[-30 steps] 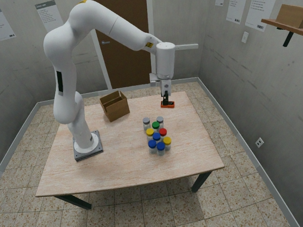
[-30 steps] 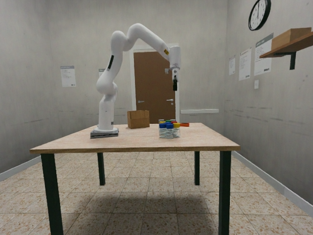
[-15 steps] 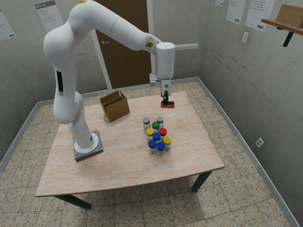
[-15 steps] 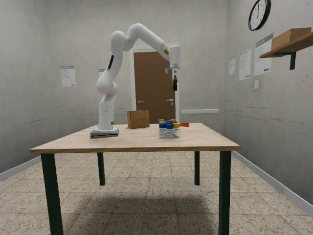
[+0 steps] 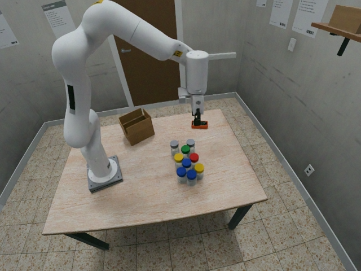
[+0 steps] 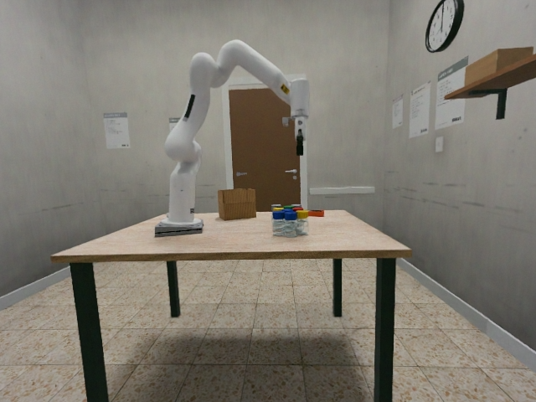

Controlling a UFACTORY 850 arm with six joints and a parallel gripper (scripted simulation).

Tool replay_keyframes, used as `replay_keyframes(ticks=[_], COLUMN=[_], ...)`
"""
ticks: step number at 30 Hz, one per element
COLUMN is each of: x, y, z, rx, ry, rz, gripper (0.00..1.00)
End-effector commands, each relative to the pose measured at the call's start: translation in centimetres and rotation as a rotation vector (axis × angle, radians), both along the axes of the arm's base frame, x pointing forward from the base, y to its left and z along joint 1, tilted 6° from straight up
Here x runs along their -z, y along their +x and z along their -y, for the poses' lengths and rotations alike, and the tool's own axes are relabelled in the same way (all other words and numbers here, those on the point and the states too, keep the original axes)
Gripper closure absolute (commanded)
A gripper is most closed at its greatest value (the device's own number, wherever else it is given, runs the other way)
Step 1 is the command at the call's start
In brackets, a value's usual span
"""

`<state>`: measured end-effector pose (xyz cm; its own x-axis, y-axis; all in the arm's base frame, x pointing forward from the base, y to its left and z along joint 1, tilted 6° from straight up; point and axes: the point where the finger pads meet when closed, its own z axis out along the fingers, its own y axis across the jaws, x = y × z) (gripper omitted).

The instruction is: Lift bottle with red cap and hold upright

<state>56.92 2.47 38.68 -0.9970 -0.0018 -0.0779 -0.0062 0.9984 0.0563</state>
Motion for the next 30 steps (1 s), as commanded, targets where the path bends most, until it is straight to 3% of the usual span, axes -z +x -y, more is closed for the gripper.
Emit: replay_keyframes(ticks=[1,12,22,30], x=[-0.1,-0.1,9.7,10.1], y=[0.1,0.1,4.7,4.0], z=[0.0,0.0,2.5,2.2], rx=[0.000,0.000,-0.083,-0.076], ry=[0.000,0.000,-0.027,-0.026], rz=[0.002,0.002,0.022,0.017], gripper=[0.21,0.21,0.21,0.21])
